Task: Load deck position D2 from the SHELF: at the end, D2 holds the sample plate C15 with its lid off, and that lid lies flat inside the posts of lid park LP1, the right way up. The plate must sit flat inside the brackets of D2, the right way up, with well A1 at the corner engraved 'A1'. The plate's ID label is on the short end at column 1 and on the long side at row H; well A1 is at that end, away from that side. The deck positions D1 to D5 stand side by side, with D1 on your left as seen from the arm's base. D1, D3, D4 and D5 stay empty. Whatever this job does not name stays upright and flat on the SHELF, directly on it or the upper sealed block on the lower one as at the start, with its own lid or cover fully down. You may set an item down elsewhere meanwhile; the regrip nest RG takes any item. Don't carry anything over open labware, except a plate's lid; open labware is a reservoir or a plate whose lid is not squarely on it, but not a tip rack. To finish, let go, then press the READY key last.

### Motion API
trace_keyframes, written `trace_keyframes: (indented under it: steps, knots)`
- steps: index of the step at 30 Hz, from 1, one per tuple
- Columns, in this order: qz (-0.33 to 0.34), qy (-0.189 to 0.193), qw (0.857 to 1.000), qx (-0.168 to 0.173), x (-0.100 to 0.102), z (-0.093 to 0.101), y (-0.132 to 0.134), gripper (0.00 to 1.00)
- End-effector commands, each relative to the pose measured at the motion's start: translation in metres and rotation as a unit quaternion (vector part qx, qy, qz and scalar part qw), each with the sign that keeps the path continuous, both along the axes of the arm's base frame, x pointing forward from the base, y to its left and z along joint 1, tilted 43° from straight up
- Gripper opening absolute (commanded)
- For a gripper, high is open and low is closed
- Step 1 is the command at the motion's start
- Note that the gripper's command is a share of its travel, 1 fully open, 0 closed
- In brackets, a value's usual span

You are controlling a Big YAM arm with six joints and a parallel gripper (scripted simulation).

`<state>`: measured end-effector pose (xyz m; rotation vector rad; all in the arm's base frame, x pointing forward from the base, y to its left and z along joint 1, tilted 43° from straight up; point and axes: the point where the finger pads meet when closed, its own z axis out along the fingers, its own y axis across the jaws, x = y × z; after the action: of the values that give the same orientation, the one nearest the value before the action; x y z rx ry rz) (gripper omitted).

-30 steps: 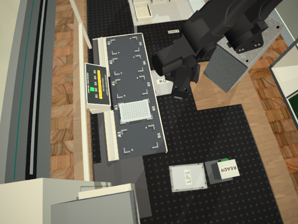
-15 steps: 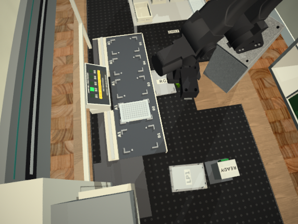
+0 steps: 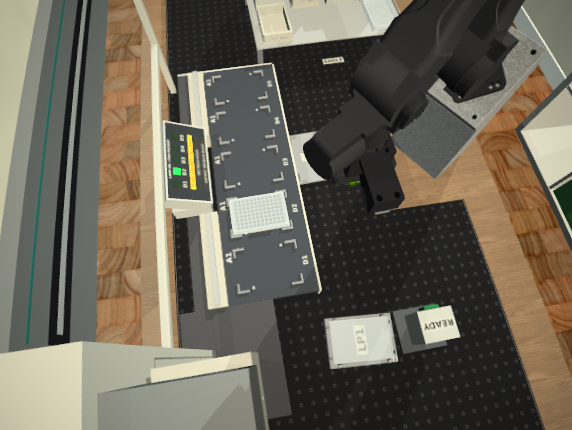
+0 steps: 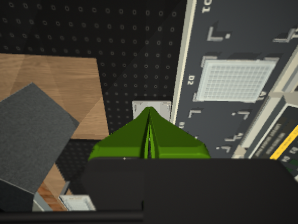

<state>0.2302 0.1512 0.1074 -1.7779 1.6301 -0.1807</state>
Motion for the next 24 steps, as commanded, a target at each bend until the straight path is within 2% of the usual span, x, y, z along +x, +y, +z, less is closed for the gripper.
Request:
trace_keyframes:
  steps: [1,15,17,24]
  knots:
    - [-0.017,-0.009,0.999,0.026,0.011,0.027,0.014,0.0]
    - [-0.017,-0.009,0.999,0.034,-0.002,0.055,0.082,0.0]
    - [-0.017,-0.009,0.999,0.034,-0.002,0.055,0.082,0.0]
    - [-0.017,0.0,1.0,0.025,-0.012,0.063,0.111,0.0]
